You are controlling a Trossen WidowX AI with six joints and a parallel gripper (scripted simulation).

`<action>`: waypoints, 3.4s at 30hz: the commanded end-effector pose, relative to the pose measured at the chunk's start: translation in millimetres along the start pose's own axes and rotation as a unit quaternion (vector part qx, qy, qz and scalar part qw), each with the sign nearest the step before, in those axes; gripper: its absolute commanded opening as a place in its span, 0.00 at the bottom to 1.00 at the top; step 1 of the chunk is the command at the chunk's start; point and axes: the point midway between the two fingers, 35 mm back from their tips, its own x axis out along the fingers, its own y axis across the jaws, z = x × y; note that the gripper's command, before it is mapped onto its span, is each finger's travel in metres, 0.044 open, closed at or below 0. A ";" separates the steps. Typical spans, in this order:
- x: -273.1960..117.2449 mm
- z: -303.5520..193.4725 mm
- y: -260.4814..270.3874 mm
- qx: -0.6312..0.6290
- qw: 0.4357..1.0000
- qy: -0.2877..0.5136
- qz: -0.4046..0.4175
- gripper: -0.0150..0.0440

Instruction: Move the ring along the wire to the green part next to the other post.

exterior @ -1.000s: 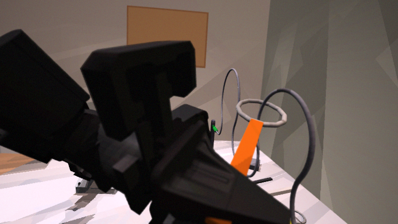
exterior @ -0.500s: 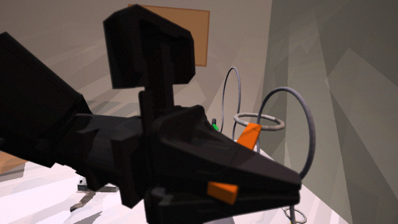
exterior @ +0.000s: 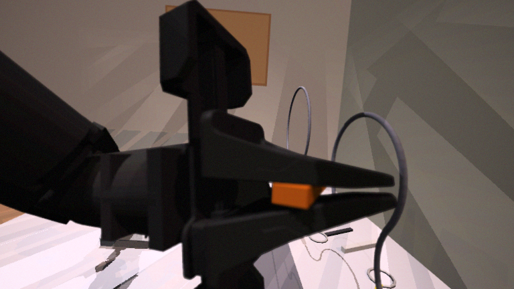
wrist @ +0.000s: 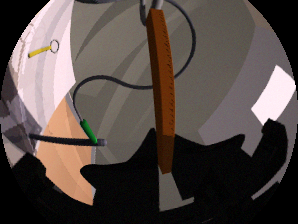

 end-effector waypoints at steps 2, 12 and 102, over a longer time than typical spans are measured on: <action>0.7 0.1 -4.6 -0.038 0.999 -0.004 -0.023 0.00; 1.0 -1.9 0.0 -0.056 0.998 -0.006 -0.034 0.00; -106.4 154.5 168.5 0.646 0.666 0.084 0.363 0.00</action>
